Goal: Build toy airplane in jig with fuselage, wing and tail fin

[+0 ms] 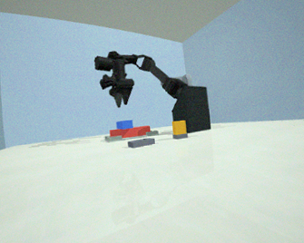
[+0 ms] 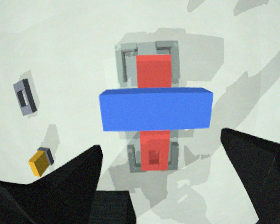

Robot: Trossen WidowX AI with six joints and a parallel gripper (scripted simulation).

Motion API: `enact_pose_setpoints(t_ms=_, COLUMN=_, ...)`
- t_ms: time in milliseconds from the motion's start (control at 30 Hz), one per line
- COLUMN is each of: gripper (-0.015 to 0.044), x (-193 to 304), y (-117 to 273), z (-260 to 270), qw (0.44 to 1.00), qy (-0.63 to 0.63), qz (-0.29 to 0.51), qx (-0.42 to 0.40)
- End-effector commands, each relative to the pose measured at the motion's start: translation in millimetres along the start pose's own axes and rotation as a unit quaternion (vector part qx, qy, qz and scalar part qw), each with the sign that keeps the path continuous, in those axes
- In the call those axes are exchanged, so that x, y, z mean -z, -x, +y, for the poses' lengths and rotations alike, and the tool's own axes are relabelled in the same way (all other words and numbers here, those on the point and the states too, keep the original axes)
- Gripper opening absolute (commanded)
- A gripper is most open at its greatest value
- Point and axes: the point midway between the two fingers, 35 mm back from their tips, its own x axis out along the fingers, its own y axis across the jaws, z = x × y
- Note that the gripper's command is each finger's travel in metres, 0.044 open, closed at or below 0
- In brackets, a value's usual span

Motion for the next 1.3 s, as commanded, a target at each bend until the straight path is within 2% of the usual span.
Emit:
enact_pose_setpoints(t_ms=0, gripper=0.044, x=0.1, y=-1.0, z=0.8, qw=0.997, qy=-0.075, qz=0.0, qx=-0.001)
enact_pose_setpoints(t_ms=300, gripper=0.044, x=-1.3, y=0.2, z=12.9, qw=0.997, qy=-0.074, qz=-0.001, qx=-0.006)
enact_pose_setpoints(t_ms=567, gripper=0.044, x=15.7, y=11.0, z=141.0, qw=0.997, qy=-0.068, qz=-0.003, qx=-0.035)
enact_pose_setpoints(t_ms=867, gripper=0.044, x=90.8, y=4.8, z=248.3, qw=0.997, qy=-0.073, qz=0.003, qx=-0.015)
enact_pose_setpoints(t_ms=1167, gripper=0.044, x=102.2, y=-1.3, z=257.9, qw=0.997, qy=-0.075, qz=0.002, qx=-0.008)
enact_pose_setpoints(t_ms=1267, gripper=0.044, x=101.6, y=-43.0, z=258.7, qw=0.997, qy=-0.075, qz=0.002, qx=-0.008)
